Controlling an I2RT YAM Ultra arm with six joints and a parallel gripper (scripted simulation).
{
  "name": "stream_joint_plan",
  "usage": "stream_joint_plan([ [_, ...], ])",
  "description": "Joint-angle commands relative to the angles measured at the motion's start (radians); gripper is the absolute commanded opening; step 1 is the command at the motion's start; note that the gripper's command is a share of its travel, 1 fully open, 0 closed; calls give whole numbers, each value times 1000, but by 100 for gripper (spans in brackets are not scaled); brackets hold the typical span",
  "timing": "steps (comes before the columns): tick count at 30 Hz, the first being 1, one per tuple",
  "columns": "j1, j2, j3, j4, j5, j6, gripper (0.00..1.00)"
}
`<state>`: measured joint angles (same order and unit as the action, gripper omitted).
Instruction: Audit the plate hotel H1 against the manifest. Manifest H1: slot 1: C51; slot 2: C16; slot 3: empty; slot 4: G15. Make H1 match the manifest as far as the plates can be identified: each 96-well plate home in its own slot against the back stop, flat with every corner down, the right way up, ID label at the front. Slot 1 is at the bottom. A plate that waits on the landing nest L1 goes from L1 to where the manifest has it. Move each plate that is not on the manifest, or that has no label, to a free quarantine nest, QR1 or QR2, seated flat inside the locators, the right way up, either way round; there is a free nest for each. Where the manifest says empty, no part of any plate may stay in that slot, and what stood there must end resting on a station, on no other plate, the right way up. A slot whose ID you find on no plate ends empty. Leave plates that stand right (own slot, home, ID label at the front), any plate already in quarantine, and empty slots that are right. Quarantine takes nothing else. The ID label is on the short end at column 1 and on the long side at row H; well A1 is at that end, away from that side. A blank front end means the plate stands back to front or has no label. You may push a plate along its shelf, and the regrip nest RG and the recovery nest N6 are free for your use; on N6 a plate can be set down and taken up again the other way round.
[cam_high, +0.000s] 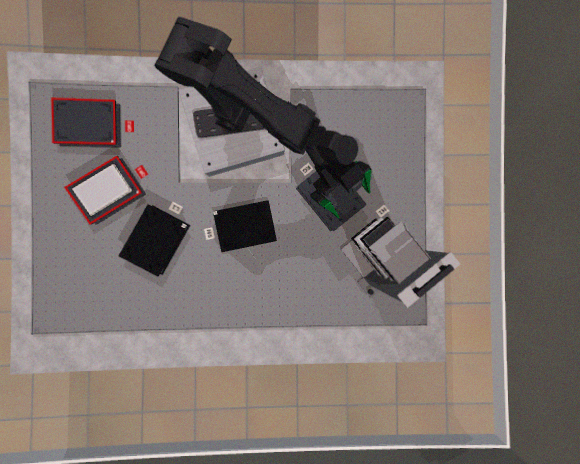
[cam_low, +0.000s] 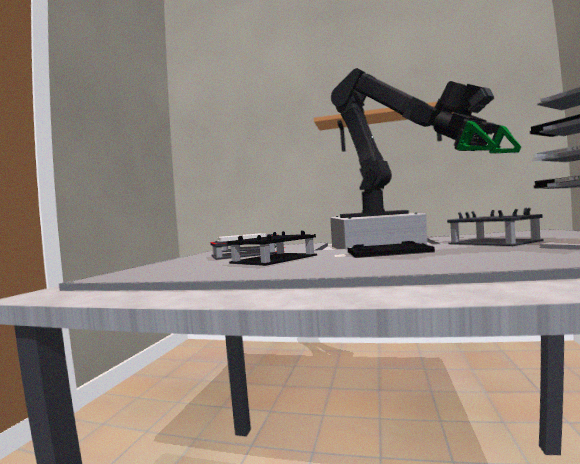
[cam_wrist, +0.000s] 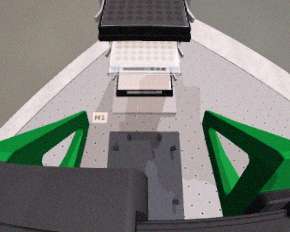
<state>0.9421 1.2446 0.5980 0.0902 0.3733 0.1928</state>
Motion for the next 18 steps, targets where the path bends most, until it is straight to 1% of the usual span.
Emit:
stream_joint_plan([
  [1,-8,12,24,36,-5,-8,100],
  [9,-28,69,49,72,-23,-19,100],
  [18,-29,73,50,75,-24,-19,100],
])
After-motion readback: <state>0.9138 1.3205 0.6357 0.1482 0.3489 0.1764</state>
